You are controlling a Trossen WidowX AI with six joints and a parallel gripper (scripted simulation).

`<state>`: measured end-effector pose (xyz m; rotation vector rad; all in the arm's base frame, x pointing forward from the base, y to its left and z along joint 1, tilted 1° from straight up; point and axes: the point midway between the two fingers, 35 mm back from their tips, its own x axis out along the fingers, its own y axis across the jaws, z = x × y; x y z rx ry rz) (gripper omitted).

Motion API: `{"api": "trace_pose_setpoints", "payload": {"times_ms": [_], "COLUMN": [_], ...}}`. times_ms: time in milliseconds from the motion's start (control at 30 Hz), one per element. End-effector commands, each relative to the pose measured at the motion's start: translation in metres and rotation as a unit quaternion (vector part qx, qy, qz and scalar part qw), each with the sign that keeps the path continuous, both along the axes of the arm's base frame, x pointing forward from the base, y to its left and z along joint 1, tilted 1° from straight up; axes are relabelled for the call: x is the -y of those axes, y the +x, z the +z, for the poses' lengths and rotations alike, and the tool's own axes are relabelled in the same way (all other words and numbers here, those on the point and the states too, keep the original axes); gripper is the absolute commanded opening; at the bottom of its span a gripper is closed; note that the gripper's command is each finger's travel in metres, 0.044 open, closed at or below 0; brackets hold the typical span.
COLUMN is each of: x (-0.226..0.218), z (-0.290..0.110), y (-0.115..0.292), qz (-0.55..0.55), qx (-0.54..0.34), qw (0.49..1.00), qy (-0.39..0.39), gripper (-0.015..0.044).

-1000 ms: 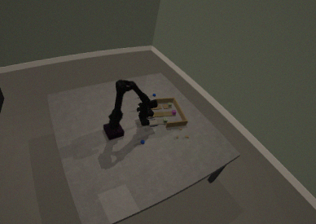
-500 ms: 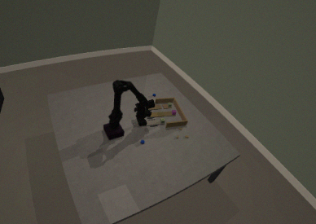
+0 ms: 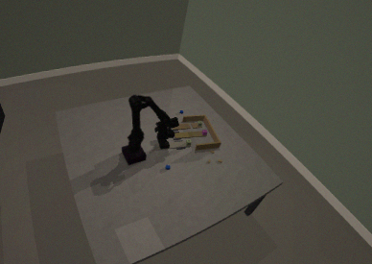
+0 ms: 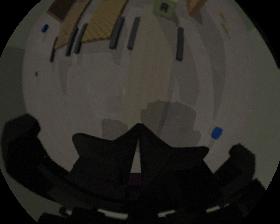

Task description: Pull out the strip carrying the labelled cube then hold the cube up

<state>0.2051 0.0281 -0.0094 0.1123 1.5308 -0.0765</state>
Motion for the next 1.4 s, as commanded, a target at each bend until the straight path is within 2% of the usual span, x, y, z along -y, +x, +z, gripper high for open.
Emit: {"api": "trace_pose_setpoints", "payload": {"times_ms": [0, 1367], "x": [0.0002, -0.0008], "z": [-0.0046, -0.0048], "y": [-0.0145, -0.0228], "qz": [-0.002, -0.002], "qx": [-0.014, -0.015], "qw": [1.000, 1.000], "qy": [-0.002, -0.002], "gripper": [0.0000, 0.0000]}}
